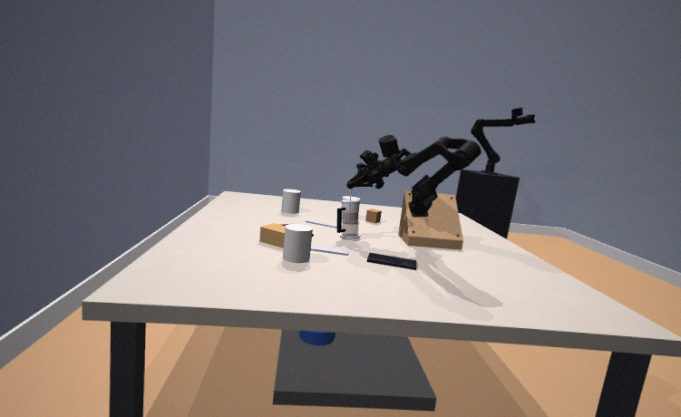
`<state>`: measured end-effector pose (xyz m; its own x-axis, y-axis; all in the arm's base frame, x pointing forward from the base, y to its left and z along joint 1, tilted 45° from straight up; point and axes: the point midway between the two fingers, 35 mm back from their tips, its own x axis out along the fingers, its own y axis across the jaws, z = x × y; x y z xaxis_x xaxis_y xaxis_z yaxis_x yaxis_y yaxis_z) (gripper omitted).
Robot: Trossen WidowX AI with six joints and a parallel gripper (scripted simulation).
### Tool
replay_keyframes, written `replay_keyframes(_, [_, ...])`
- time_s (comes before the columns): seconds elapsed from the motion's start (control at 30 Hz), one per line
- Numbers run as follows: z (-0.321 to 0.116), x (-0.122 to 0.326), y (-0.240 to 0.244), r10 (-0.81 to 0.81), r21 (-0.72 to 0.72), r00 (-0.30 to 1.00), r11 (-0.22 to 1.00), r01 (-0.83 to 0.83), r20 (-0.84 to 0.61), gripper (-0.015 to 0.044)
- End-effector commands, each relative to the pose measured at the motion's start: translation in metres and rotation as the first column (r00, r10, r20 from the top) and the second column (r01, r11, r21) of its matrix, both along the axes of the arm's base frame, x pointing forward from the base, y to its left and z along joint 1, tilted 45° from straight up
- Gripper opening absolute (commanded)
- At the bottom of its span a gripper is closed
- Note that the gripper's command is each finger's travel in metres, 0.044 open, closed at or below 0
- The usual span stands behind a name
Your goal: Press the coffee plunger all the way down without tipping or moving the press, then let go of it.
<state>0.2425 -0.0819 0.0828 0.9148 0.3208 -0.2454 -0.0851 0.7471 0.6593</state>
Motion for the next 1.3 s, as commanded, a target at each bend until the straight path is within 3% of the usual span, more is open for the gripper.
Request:
replay_keyframes(0.0, [-0.015, -0.002, 0.013, 0.005, 0.032, 1.0, 0.999, -0.004, -0.031, 0.0116])
replay_keyframes(1.27, [-0.024, 0.012, 0.018, -0.001, 0.043, 1.0, 0.999, 0.002, -0.013, 0.0116])
